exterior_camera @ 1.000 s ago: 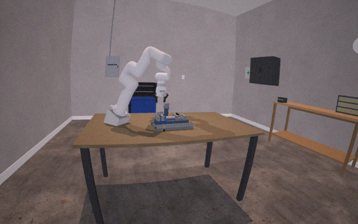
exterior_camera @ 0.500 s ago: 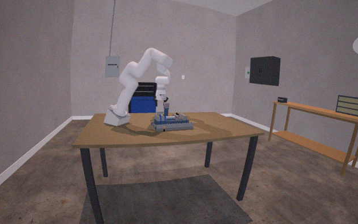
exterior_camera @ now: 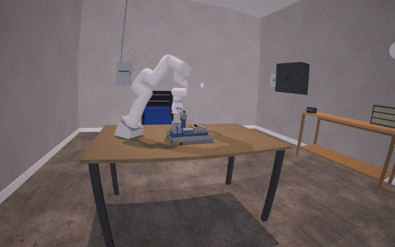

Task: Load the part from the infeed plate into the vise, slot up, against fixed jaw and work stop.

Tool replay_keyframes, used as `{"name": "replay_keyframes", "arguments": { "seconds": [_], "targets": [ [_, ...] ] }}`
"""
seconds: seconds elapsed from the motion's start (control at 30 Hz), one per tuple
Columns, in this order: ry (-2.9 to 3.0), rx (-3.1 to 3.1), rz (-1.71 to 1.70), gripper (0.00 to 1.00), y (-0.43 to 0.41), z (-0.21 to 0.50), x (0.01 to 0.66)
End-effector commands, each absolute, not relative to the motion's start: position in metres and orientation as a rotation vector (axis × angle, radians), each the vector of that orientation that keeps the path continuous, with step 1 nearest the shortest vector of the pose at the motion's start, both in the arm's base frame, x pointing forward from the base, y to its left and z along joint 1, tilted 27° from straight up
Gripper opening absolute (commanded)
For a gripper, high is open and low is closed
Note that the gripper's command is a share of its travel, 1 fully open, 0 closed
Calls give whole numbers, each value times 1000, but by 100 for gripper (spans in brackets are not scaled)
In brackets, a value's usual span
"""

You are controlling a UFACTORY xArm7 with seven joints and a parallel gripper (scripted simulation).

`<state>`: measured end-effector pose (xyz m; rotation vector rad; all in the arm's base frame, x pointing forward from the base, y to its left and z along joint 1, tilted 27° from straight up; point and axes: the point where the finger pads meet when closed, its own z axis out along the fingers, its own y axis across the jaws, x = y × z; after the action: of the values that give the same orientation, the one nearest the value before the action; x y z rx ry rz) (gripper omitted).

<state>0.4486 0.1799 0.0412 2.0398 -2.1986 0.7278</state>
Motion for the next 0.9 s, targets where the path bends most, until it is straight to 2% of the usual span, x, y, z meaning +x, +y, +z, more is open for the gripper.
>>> {"name": "replay_keyframes", "arguments": {
  "seconds": [0.0,0.87],
  "targets": [
    [-2200,2044,730,89,178,33,452],
    [-2200,2044,730,89,167,7,461]
  ]
}}
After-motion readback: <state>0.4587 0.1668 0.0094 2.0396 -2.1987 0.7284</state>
